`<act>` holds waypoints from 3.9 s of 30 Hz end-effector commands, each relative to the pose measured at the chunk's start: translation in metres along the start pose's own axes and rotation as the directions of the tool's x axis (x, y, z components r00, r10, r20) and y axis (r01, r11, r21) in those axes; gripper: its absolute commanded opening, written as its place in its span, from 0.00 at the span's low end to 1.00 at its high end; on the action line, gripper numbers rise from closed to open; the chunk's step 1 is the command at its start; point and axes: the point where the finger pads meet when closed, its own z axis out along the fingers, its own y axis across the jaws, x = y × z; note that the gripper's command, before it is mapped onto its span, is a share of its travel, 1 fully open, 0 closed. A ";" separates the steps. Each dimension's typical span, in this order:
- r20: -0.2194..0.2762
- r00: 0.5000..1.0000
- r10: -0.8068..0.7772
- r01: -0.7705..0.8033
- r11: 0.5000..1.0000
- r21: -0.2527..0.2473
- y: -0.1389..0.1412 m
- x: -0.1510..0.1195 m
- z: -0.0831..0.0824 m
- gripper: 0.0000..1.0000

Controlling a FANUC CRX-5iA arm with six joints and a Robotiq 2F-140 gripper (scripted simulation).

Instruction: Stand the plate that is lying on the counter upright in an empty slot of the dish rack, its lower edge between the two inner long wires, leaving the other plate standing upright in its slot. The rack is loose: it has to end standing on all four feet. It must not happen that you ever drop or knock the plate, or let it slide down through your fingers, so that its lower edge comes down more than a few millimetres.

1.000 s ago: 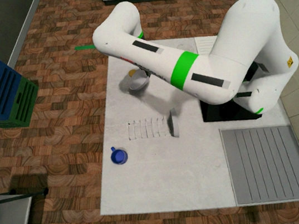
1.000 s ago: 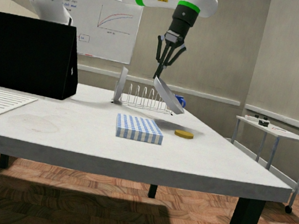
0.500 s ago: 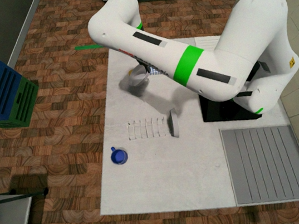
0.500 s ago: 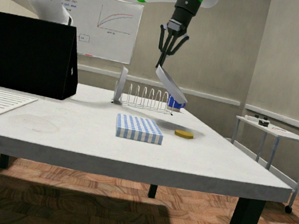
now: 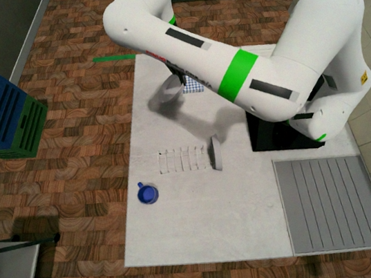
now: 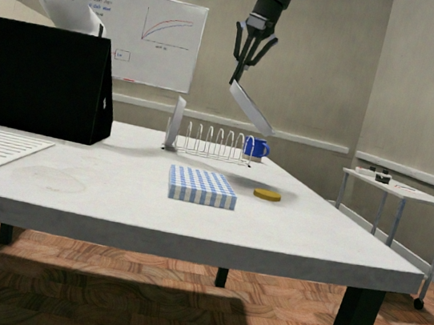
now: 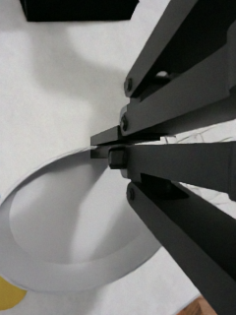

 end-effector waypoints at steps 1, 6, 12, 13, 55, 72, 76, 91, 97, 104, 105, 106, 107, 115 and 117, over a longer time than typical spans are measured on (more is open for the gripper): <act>-0.001 1.000 0.000 0.000 1.000 0.001 0.002 0.000 -0.012 0.10; -0.001 1.000 0.000 0.000 1.000 0.001 0.004 0.000 -0.019 0.10; -0.001 1.000 0.000 0.000 1.000 0.001 0.006 0.000 -0.032 0.10; -0.001 1.000 0.000 0.000 1.000 0.001 0.007 0.000 -0.035 0.10; -0.001 1.000 0.000 0.000 1.000 0.001 0.015 0.001 -0.075 0.10; -0.001 1.000 0.000 0.000 1.000 0.001 0.016 0.001 -0.076 0.10; -0.001 1.000 0.000 0.000 1.000 0.001 0.016 0.001 -0.076 0.10; 0.025 0.999 0.028 -0.028 1.000 -0.002 0.017 -0.003 -0.077 0.10; 0.060 0.996 0.068 -0.068 0.998 -0.008 0.019 -0.009 -0.078 0.10; 0.127 0.981 0.144 -0.142 0.990 -0.025 0.024 -0.020 -0.079 0.10; 0.139 0.978 0.157 -0.155 0.988 -0.028 0.024 -0.021 -0.080 0.10; 0.139 0.978 0.157 -0.155 0.988 -0.028 0.024 -0.021 -0.080 0.10; 0.139 0.978 0.157 -0.155 0.988 -0.028 0.024 -0.021 -0.080 0.10; 0.253 0.922 0.291 -0.283 0.957 -0.071 0.032 -0.041 -0.082 0.10; 0.287 0.898 0.332 -0.321 0.943 -0.088 0.035 -0.047 -0.083 0.10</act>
